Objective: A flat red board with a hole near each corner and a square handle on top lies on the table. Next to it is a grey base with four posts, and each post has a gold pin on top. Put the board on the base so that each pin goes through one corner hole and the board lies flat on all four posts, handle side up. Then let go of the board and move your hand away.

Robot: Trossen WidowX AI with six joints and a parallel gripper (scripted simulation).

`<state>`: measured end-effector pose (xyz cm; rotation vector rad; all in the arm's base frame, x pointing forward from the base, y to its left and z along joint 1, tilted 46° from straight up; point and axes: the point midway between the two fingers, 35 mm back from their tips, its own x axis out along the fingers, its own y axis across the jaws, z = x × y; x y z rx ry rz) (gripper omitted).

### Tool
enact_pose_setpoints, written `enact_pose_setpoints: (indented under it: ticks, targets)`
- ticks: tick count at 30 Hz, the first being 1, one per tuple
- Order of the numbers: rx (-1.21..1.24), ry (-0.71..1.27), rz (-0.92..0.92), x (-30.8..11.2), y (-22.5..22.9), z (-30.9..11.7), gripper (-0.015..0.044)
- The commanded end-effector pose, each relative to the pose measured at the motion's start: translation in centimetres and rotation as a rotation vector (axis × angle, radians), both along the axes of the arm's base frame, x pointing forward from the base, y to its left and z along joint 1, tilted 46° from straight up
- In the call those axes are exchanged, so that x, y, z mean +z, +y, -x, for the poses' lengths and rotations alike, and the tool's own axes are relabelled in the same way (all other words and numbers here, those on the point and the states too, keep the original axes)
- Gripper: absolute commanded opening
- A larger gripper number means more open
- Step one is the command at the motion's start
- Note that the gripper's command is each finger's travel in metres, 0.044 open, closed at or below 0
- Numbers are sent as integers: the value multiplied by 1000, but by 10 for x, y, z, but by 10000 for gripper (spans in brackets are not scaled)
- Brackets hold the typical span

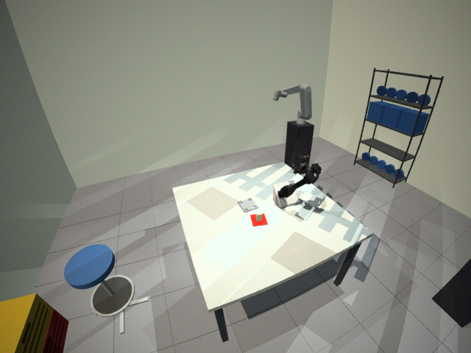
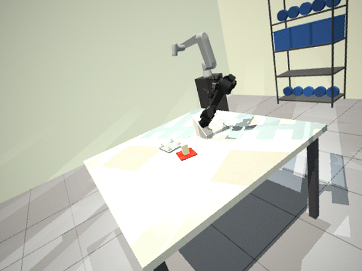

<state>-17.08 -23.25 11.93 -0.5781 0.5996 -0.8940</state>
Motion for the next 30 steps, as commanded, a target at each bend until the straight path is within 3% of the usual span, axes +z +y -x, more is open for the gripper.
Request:
enact_pose_setpoints:
  ticks: [1,11,20,30]
  targets:
    - [3,-2,-3,0,0,-1,426]
    - [191,-135,-231,-3,-30,-58,440]
    - [457,-267,-634,3,-50,-170,440]
    - [615,-227,-1133,5,-16,-287,440]
